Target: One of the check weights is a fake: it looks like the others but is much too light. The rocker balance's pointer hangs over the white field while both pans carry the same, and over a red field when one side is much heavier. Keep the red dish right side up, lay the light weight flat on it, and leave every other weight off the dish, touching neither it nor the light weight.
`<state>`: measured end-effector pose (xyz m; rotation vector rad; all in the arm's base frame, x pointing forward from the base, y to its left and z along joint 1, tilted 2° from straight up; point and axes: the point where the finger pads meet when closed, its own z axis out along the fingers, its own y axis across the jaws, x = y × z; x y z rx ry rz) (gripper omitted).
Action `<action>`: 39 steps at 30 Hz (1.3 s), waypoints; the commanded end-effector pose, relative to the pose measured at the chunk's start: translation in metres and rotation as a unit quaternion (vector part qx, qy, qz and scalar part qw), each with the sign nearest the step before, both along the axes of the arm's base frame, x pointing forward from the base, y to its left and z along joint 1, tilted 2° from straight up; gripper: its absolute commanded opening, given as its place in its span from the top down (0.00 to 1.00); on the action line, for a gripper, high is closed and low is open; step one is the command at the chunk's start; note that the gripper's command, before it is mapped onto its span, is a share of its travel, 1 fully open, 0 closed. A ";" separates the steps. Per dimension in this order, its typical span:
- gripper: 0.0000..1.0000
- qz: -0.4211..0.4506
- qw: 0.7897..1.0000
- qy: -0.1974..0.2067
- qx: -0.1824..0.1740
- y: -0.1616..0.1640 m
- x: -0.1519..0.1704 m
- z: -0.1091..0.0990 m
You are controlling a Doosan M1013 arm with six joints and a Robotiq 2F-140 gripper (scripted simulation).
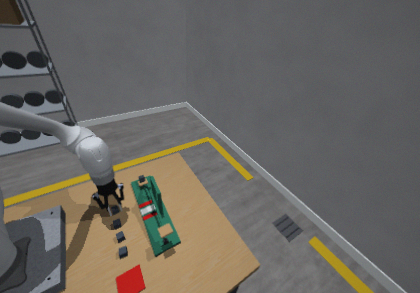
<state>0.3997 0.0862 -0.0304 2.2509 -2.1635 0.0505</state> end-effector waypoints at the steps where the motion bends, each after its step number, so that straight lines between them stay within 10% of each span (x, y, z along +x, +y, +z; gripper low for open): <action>1: 0.65 0.000 1.000 0.000 0.000 0.000 0.000 0.000; 39: 0.76 0.000 1.000 0.000 0.000 0.000 0.000 0.000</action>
